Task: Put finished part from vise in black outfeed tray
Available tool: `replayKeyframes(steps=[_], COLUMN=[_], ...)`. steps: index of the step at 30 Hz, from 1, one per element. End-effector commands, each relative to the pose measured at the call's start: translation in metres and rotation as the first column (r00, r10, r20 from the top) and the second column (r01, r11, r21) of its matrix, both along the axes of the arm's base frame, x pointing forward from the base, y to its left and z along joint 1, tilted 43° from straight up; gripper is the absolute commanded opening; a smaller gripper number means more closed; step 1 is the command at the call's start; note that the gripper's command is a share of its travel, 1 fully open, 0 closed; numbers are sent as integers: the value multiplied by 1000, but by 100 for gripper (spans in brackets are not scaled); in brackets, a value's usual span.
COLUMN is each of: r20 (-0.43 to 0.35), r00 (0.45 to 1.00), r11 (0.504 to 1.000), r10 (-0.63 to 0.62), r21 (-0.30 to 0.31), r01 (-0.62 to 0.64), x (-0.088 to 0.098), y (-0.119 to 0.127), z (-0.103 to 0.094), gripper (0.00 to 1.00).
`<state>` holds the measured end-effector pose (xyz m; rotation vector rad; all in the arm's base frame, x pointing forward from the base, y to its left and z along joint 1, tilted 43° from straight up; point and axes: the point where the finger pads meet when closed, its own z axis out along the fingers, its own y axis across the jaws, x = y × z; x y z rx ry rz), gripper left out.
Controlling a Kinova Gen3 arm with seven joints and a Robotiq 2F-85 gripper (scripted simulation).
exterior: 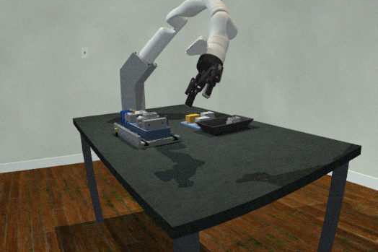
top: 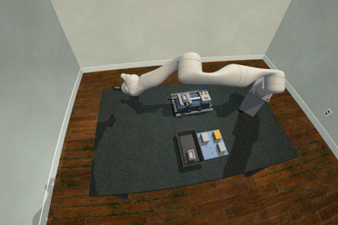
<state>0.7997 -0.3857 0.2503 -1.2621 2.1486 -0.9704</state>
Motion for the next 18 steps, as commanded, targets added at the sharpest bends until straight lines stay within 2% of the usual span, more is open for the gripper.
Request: replayKeyframes(steps=[1,6,7,16,17,18], r20=[-13,-13,-49,-49,-84,-84], r00=[1000,1000,999,999,996,996], r11=[1000,1000,1000,1000,999,999], r10=[-12,-12,-2,-2,11,11], r21=[6,6,27,27,49,49], r01=[12,12,3,3,-6,-6], x=[-9,-9,-24,-24,-39,-39], y=[-11,-11,-15,-15,-18,-18], z=[-9,-9,-35,-35,-59,-59], gripper=[100,100,100,100,100,100])
